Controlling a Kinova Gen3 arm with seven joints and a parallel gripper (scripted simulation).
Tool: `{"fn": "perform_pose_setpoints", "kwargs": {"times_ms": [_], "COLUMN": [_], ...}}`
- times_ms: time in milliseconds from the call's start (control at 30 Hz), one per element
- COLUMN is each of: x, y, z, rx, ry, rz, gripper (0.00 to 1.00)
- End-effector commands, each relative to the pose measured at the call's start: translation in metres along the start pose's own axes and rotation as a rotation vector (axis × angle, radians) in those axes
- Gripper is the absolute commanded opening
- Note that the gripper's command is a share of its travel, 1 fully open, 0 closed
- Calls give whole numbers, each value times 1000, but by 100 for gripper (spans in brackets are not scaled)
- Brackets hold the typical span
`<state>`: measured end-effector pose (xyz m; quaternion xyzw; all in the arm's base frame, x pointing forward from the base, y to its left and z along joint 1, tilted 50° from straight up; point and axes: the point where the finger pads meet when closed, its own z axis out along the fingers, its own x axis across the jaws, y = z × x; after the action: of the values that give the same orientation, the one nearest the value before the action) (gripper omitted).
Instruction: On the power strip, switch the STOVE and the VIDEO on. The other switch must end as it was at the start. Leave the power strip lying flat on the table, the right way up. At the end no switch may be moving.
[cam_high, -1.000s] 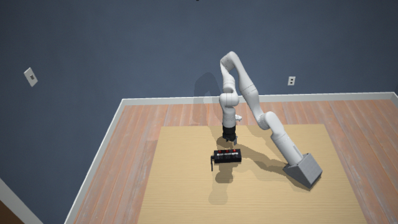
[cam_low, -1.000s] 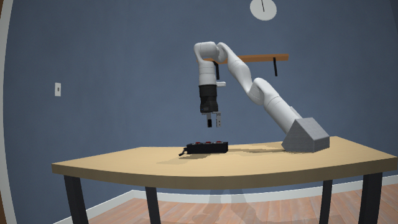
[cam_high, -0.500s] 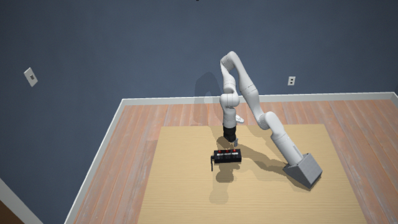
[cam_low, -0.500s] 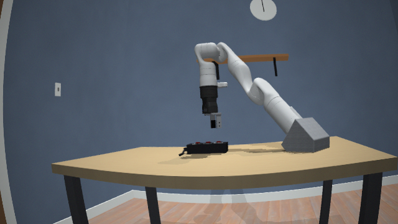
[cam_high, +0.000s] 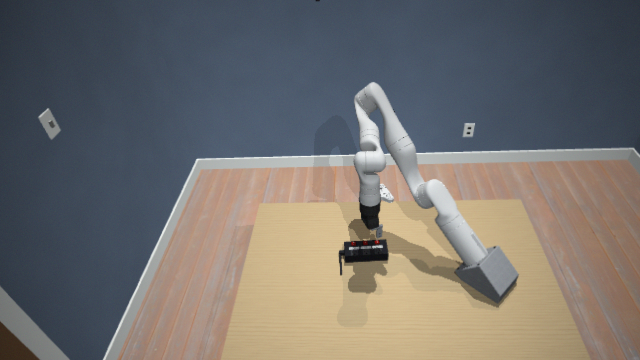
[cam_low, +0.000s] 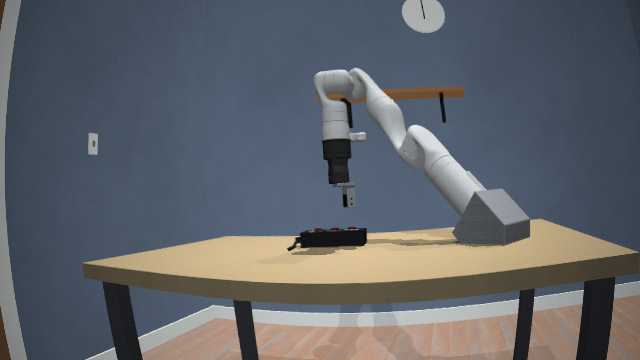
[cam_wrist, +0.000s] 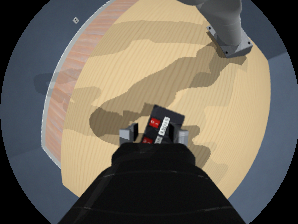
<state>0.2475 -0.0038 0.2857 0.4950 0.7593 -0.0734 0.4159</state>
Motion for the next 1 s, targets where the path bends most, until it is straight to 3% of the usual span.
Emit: {"fn": "perform_pose_setpoints", "kwargs": {"times_ms": [0, 967], "x": [1, 7], "y": [0, -2], "z": [0, 4], "rx": [0, 0], "ry": [-1, -1], "rz": [33, 302], "gripper": [100, 100]}}
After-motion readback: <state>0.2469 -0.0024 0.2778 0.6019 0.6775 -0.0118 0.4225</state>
